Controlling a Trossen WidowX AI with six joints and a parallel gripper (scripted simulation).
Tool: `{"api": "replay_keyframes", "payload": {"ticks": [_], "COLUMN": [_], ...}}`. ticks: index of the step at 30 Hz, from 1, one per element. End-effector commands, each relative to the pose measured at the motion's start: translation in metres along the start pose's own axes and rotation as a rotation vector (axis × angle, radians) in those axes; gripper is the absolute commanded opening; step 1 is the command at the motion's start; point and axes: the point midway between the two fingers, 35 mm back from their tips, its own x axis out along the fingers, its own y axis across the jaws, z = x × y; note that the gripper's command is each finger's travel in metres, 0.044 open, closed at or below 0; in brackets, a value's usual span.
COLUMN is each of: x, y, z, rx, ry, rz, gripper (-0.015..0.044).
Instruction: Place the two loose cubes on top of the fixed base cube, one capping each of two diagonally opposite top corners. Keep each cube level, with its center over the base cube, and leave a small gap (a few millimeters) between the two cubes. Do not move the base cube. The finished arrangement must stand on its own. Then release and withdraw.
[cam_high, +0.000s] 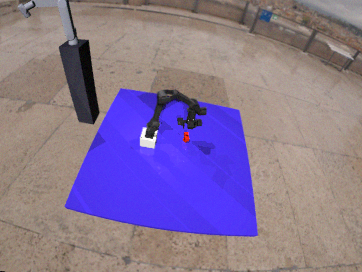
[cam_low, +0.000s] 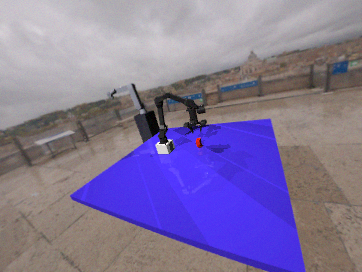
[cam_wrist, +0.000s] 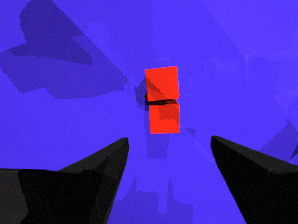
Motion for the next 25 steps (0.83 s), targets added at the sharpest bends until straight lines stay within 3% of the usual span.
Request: {"api": "replay_keyframes", "payload": {"ticks": [1, 9, 17, 25], "x": [-0.006, -0.006, -0.009, -0.009], "y": [0.001, -0.001, -0.026, -0.027], "z": [0.0, -0.008, -0.101, -0.103], "rx": [0.0, 0.0, 0.001, 0.001], "ry": [0.001, 0.001, 0.011, 0.012], "rz": [0.004, 0.001, -0.002, -0.002], "gripper": [0.04, 0.04, 0.04, 0.04]}}
